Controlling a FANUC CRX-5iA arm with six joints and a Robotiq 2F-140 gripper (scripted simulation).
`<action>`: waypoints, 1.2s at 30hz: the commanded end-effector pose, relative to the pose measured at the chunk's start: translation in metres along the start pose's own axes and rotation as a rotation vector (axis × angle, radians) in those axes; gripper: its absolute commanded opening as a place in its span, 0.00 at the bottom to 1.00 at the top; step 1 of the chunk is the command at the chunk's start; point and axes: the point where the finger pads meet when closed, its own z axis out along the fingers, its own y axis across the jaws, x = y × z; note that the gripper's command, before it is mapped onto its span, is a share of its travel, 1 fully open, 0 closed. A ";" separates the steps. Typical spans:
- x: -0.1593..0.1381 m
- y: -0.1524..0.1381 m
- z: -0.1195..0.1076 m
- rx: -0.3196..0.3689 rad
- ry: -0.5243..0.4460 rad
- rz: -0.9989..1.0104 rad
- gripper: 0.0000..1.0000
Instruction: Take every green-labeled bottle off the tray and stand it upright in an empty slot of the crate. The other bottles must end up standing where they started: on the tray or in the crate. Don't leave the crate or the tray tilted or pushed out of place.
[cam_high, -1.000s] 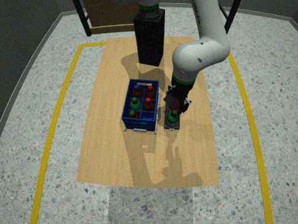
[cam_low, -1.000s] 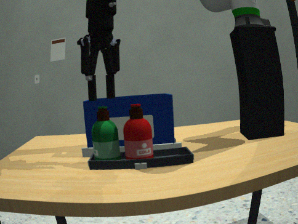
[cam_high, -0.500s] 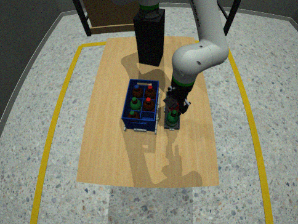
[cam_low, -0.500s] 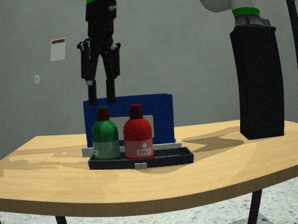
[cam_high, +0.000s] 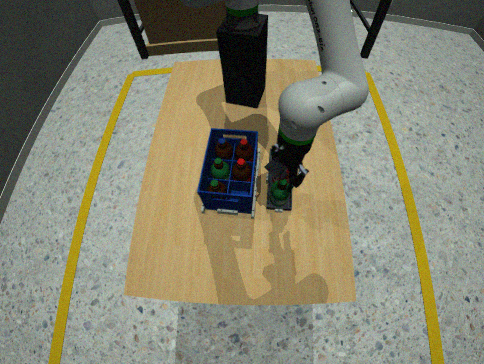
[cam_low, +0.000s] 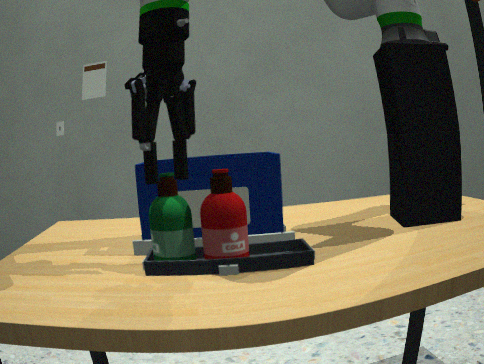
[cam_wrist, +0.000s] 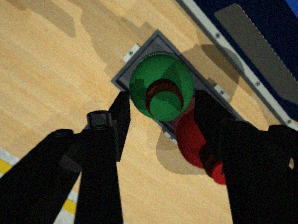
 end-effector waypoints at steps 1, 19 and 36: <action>0.000 -0.001 0.003 0.002 0.001 0.000 0.44; 0.000 -0.001 0.015 0.002 0.001 0.000 0.44; 0.000 -0.001 0.016 0.002 0.001 0.000 0.44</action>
